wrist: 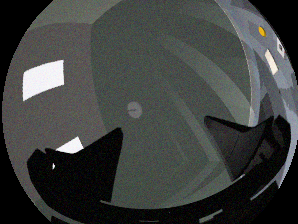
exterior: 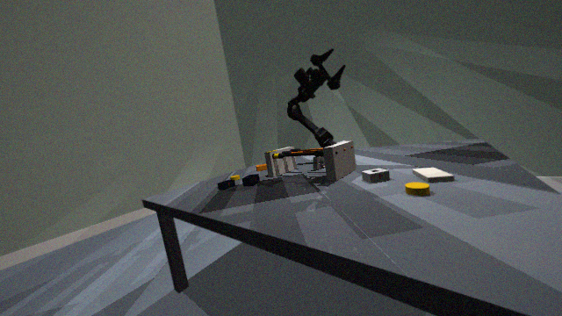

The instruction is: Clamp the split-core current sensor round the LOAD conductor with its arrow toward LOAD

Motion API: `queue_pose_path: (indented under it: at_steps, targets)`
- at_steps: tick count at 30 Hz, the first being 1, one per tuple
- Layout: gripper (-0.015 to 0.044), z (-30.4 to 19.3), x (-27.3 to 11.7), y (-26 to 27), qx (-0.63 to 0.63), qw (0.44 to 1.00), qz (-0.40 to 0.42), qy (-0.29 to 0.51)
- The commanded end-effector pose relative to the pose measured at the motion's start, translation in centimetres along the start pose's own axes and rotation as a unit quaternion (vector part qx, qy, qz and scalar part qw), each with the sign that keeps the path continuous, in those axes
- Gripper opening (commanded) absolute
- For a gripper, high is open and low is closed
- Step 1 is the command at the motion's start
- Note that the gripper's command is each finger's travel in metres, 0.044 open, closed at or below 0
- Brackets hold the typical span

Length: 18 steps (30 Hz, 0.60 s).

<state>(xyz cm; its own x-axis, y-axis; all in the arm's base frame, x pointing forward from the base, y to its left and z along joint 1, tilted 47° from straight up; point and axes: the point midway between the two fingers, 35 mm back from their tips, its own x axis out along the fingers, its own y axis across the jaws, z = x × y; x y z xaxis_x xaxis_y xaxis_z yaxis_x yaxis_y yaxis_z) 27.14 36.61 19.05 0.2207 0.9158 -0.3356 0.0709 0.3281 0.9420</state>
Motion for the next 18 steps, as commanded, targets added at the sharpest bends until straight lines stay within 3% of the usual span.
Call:
queue_pose_path:
  at_steps: [1,9,18]
  targets:
    - [0.044,4.8,-5.1,0.9,-0.106,0.988,0.005,-0.108]
    - [0.044,11.7,-17.2,1.9,-0.3,0.897,-0.058,-0.32]
    - [0.044,13.7,-31.8,1.3,-0.45,0.701,-0.238,-0.5]
